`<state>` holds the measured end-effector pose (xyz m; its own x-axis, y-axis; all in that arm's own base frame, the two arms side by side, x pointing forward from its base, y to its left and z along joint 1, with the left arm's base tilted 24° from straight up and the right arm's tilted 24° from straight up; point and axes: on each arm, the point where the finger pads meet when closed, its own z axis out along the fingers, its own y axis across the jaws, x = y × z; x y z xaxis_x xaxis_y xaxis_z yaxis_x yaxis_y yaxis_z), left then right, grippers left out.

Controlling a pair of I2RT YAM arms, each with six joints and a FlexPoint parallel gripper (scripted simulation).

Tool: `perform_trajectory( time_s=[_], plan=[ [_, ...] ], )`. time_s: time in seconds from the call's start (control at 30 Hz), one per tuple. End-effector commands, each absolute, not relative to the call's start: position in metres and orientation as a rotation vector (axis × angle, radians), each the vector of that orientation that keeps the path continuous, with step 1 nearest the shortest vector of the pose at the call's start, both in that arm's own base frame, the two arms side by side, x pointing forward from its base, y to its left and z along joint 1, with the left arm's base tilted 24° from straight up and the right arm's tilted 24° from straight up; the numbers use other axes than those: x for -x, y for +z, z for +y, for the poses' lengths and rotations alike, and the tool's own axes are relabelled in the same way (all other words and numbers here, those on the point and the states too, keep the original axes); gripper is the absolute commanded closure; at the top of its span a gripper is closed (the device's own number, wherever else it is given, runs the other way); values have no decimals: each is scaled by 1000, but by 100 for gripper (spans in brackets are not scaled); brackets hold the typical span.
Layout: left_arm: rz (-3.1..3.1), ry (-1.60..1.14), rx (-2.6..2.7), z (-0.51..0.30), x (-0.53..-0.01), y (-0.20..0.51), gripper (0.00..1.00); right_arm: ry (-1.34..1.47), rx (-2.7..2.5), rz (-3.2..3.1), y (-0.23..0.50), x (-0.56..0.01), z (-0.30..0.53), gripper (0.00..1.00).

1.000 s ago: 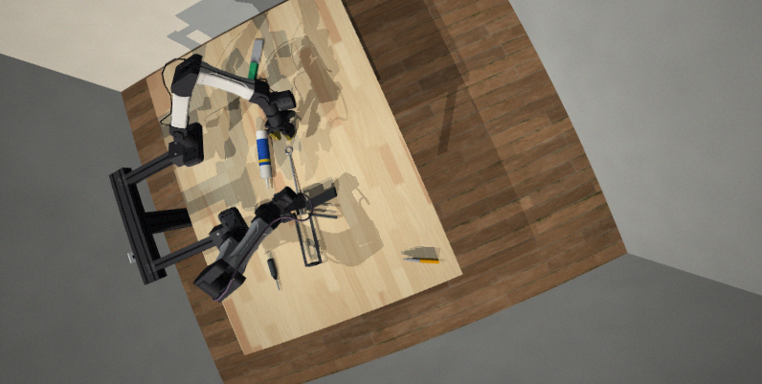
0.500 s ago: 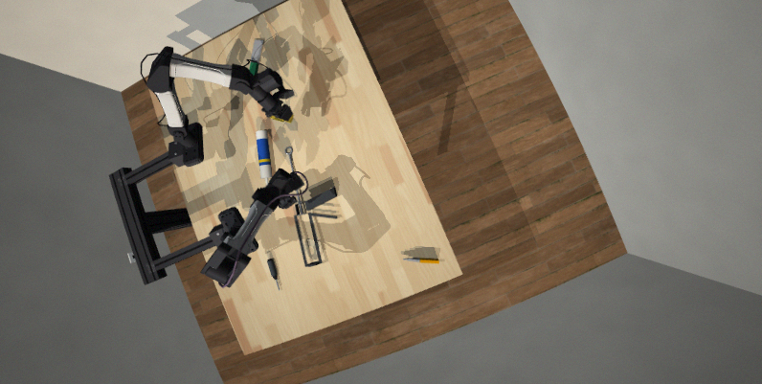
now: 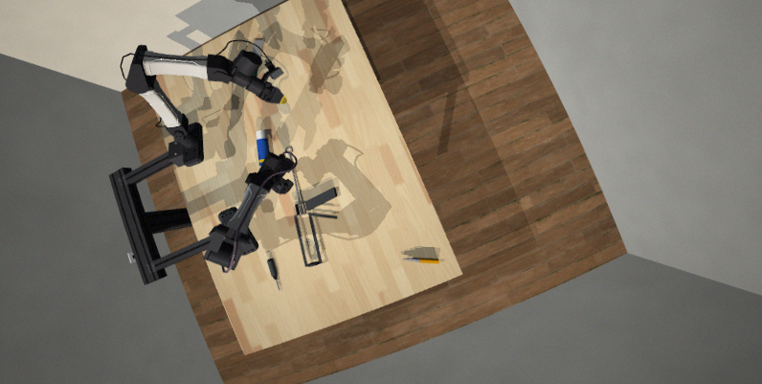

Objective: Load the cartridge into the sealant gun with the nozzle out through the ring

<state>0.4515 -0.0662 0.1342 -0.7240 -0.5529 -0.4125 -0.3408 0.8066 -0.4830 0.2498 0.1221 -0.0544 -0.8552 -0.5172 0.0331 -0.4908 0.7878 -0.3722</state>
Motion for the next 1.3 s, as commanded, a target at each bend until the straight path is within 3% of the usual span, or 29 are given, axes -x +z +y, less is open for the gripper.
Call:
perform_trajectory(
  time_s=[0.0, 0.7, 1.27],
  plan=[
    [2278, -481, 496, -55, -459, 182, 47, -582, 986, 2904, -64, -243, 138, 26],
    [1907, -266, 178, -25, -435, 302, 47, -624, 1508, 2749, -95, -218, 201, 26],
    [1588, -16, 5, -1, -384, 394, 47, -667, 1928, 2543, -126, -183, 247, 26]
  ],
)
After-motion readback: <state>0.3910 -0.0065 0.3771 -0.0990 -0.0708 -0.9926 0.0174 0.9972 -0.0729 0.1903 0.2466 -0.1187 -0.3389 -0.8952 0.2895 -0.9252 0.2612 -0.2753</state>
